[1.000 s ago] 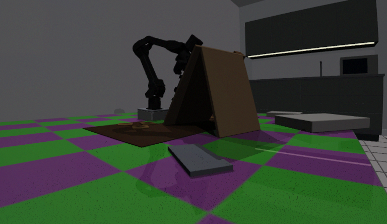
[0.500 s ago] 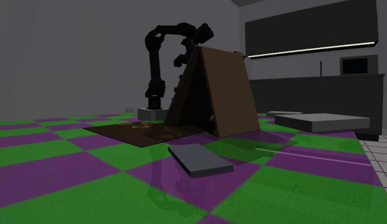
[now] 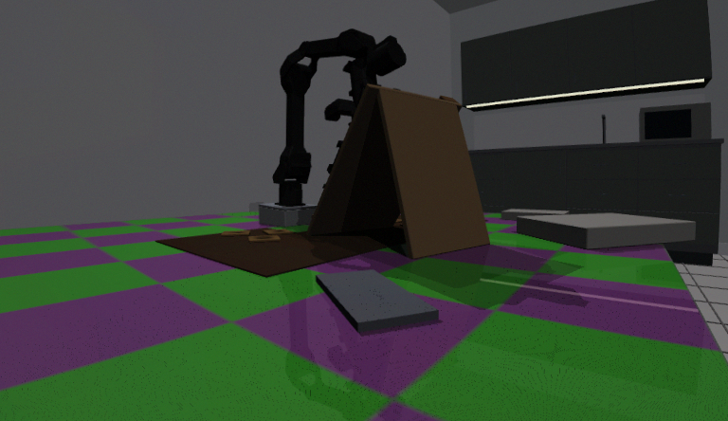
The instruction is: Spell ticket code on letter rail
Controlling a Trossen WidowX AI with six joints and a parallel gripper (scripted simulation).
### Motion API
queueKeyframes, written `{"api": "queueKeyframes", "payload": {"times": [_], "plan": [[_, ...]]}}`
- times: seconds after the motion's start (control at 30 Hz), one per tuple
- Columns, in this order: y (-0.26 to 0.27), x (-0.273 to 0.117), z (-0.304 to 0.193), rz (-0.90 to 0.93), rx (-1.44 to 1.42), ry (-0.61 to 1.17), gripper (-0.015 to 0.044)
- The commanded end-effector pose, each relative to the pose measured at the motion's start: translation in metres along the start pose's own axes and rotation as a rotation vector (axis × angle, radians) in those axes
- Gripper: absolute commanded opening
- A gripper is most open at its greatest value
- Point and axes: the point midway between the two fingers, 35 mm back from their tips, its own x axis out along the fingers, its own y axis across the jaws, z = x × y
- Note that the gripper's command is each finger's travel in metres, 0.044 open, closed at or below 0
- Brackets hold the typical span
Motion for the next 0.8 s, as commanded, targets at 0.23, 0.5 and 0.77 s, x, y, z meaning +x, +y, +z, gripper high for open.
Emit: {"api": "queueKeyframes", "payload": {"times": [0.23,0.5,0.77], "plan": [[0.0012,0.0048,0.0044,0.006,-0.002,-0.003,0.0000],[0.0012,0.0074,0.0074,0.006,-0.002,-0.004,0.0000],[0.0011,0.0092,0.0111,0.006,-0.002,-0.004,0.0000]]}}
